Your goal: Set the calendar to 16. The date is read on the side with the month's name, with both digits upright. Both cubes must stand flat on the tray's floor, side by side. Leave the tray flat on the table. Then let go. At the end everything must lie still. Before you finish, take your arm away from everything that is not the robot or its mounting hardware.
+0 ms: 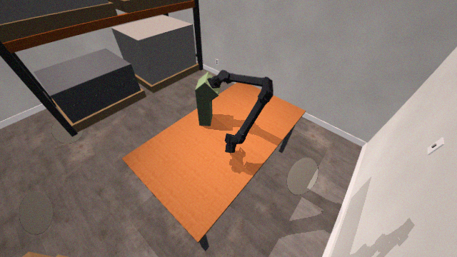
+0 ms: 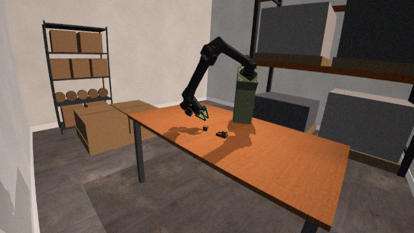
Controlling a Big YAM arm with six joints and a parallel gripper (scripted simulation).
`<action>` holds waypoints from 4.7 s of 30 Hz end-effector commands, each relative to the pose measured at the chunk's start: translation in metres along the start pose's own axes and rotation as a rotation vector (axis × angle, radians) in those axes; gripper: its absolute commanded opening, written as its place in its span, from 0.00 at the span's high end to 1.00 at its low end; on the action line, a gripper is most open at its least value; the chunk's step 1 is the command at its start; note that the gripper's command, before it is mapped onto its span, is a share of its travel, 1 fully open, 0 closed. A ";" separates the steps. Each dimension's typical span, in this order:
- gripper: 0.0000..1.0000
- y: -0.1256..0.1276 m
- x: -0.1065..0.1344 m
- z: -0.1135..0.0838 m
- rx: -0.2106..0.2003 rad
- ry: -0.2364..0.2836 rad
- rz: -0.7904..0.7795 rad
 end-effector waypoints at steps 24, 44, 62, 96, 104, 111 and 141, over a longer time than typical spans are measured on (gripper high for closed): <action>0.34 0.012 0.017 0.002 0.007 -0.255 0.008; 0.34 -0.003 0.026 0.012 0.018 -0.478 0.042; 0.00 0.008 0.031 0.015 0.018 -0.750 0.024; 0.00 0.012 0.035 0.004 0.200 -0.737 -0.448; 0.00 0.007 0.033 0.002 0.299 -0.713 -0.681; 0.00 0.011 0.033 -0.003 0.362 -0.702 -0.854; 0.53 0.012 0.033 -0.004 0.606 -0.586 -1.469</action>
Point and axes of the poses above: the point where the finger pads meet when closed, its own z axis out along the fingers, its own y axis across the jaws, x = y × z, the point moved 4 cm from there along -z, back along the fingers, and after that the axes turned 2 degrees about -z, right-handed, at the moved point
